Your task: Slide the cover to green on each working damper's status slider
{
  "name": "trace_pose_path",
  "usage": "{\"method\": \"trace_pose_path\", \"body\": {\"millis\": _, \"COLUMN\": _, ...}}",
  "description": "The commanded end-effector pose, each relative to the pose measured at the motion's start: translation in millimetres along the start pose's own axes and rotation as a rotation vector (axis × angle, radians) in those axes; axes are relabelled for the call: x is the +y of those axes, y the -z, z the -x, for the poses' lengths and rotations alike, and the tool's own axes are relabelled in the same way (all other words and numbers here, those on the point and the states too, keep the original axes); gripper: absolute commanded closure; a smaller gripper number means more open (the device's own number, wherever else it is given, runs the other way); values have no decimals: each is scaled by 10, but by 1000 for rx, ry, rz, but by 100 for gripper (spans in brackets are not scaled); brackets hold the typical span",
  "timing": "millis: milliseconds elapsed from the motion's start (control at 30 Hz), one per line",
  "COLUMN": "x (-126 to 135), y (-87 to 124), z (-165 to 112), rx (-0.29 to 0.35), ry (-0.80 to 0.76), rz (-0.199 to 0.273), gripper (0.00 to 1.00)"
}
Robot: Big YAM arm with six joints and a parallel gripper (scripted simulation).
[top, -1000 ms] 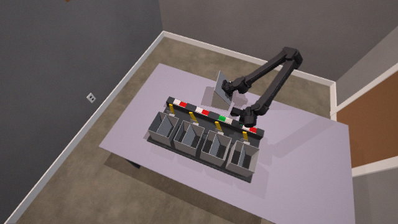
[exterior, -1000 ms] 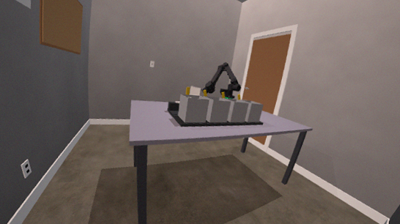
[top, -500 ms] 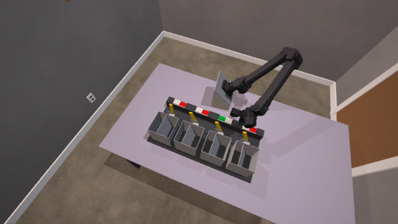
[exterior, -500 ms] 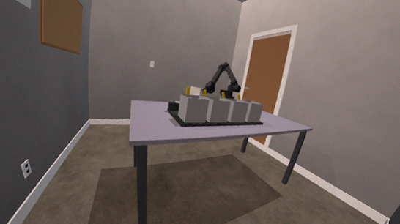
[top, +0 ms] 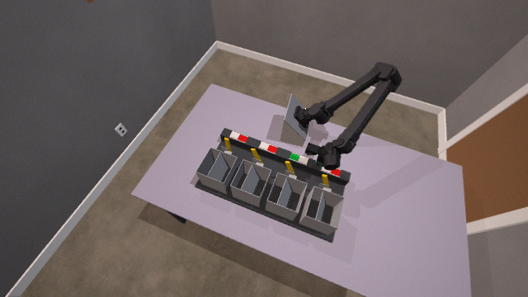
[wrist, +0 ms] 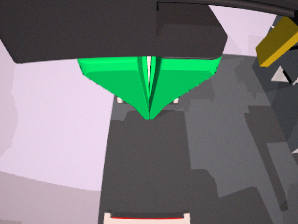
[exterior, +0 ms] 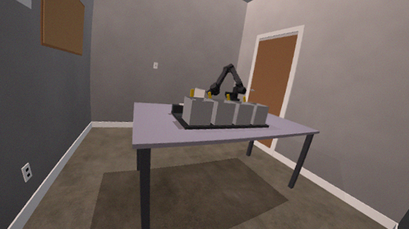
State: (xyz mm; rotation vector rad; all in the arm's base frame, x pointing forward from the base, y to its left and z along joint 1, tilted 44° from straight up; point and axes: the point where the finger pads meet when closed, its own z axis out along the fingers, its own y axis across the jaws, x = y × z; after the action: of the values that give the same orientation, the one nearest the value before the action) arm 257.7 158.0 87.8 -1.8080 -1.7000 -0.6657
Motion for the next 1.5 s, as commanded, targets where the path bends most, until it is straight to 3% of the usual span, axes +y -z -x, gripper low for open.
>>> {"method": "trace_pose_path", "body": {"millis": 0, "x": -31, "y": -59, "z": 8, "rx": -5, "ry": -8, "rz": -14, "gripper": 100}}
{"method": "trace_pose_path", "body": {"millis": 1467, "x": 110, "y": 41, "z": -195, "rx": 5, "ry": 25, "rz": 20, "gripper": 100}}
